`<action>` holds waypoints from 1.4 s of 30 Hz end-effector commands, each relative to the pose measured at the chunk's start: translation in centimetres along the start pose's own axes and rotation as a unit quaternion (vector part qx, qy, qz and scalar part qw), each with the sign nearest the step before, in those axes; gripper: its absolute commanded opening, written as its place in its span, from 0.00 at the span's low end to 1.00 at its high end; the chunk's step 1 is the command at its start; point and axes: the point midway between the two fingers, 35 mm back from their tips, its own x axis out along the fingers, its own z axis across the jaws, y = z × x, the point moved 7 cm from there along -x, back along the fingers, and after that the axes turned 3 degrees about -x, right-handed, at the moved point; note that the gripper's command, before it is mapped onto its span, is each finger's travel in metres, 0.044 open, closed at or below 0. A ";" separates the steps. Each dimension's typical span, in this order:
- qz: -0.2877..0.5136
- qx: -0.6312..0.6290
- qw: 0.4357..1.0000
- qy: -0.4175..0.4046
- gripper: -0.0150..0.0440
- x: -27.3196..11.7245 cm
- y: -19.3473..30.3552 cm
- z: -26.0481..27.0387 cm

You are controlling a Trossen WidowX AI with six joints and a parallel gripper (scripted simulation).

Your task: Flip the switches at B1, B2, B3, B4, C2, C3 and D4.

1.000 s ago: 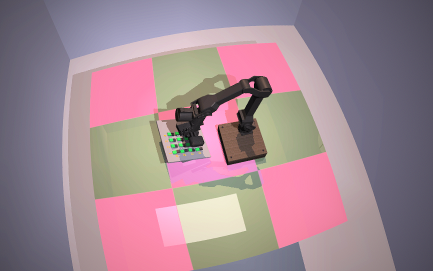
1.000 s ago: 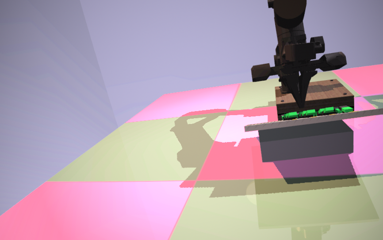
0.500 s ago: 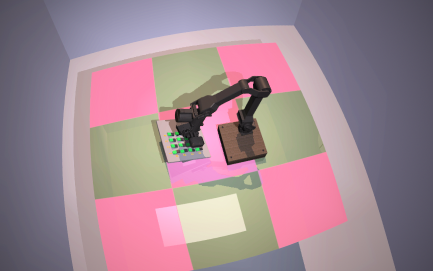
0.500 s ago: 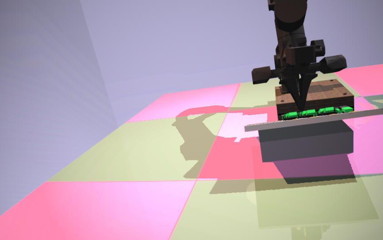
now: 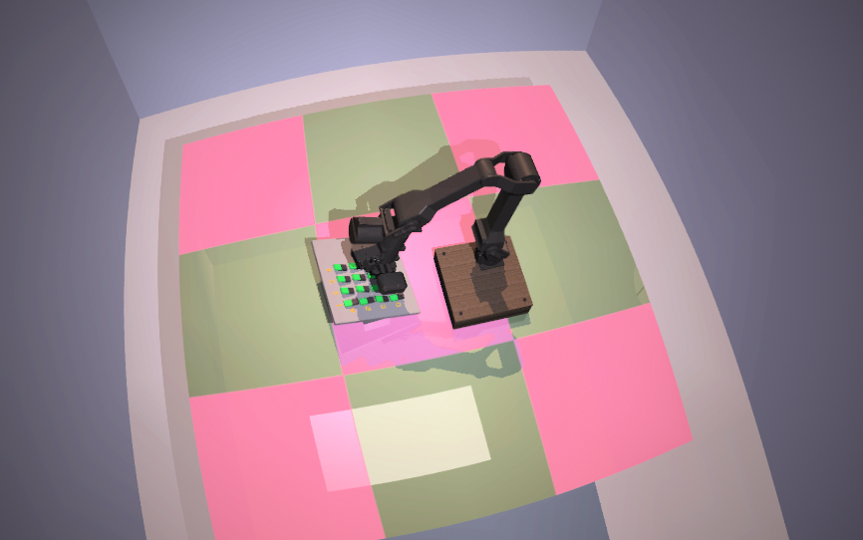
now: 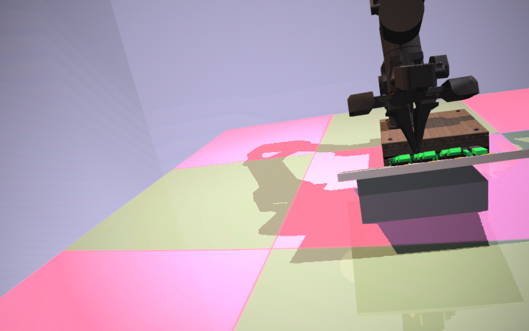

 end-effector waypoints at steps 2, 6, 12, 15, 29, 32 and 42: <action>0.001 0.000 1.000 -0.002 0.25 0.1 0.0 0.0; 0.000 0.000 1.000 -0.002 0.25 0.1 0.0 0.0; 0.000 0.000 1.000 -0.002 0.25 0.2 0.0 0.0; 0.000 0.000 1.000 -0.002 0.25 0.2 0.0 0.0; 0.000 0.000 1.000 -0.002 0.25 0.4 0.0 0.0; 0.000 0.000 1.000 -0.002 0.25 0.5 0.0 0.0; 0.000 0.000 1.000 -0.002 0.25 0.6 0.0 0.0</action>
